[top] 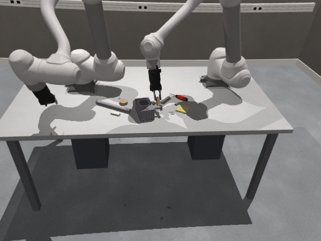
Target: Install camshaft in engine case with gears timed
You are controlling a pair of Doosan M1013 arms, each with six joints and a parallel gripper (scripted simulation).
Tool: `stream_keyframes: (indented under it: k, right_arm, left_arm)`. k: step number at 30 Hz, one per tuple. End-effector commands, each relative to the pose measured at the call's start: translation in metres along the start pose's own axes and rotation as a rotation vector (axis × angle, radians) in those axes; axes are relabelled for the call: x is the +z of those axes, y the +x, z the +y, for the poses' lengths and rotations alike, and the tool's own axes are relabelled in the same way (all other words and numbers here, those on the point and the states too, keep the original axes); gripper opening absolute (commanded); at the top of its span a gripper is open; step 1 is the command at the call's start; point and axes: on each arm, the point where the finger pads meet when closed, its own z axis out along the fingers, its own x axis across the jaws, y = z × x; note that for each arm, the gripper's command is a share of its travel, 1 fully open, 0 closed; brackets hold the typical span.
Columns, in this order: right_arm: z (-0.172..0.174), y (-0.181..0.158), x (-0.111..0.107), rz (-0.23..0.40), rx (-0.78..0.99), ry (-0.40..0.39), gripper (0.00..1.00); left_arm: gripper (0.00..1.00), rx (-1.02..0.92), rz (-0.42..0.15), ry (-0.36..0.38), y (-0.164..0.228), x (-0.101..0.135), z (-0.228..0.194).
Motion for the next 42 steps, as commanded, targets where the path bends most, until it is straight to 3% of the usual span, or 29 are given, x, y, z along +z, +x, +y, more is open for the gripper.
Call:
stream_keyframes:
  k: [1,28,42]
  right_arm:
    - [0.0,0.0,-0.001,0.0,0.0,-0.002,1.0]
    - [0.0,0.0,-0.001,0.0,0.0,-0.002,1.0]
    - [0.0,0.0,-0.001,0.0,0.0,-0.002,1.0]
  left_arm:
    - [0.64,0.0,0.001,0.001,0.0,-0.001,-0.001]
    - [0.64,0.0,0.001,0.001,0.0,-0.002,-0.001]
    - [0.64,0.0,0.001,0.001,0.0,-0.028,-0.001]
